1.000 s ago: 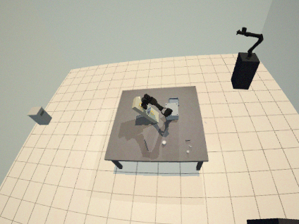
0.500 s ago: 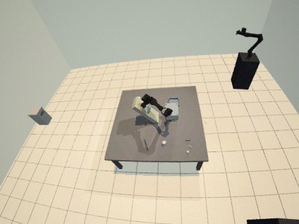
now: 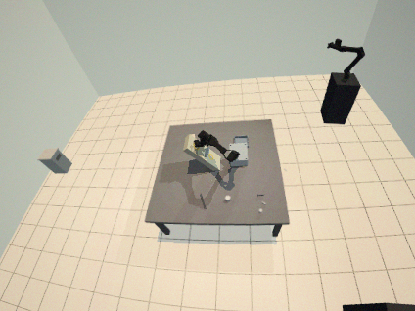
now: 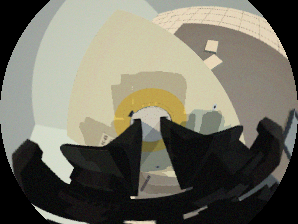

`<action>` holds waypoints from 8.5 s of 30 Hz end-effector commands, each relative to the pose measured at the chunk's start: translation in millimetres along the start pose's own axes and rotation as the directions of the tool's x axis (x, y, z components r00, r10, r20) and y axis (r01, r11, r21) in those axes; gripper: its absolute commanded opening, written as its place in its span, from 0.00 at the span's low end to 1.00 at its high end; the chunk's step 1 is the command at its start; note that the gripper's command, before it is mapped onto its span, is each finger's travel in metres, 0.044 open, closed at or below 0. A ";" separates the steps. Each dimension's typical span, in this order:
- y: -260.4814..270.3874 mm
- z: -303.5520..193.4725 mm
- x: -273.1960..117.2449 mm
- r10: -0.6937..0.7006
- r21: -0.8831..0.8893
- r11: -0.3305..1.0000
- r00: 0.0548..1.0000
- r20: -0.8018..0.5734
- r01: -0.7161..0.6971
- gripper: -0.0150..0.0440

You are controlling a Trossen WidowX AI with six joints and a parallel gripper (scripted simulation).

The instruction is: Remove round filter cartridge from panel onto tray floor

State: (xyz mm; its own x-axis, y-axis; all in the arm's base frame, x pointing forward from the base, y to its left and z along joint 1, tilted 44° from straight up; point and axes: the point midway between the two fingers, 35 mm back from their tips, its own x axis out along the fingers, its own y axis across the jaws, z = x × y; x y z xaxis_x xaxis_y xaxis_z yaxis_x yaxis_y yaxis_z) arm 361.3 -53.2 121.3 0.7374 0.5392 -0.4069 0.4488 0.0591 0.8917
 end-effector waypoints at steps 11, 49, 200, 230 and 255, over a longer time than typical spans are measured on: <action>0.2 -0.8 7.2 -0.009 0.484 0.875 1.000 -0.001 0.008 0.25; 0.2 -0.9 8.5 -0.009 0.667 0.745 1.000 -0.001 0.007 0.25; -53.2 -39.3 -60.8 -0.287 0.632 0.691 0.936 -0.204 0.350 0.44; -53.2 -39.3 -60.8 -0.287 0.632 0.691 0.936 -0.204 0.350 0.44; 0.6 0.8 -71.4 -0.015 0.669 0.743 1.000 -0.001 0.012 0.48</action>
State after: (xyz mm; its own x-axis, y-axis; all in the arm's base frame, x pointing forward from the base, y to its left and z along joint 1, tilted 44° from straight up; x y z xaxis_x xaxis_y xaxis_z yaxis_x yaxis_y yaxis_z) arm 307.0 -89.1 144.6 0.7084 0.5457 -0.4478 0.7031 -0.4891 0.5163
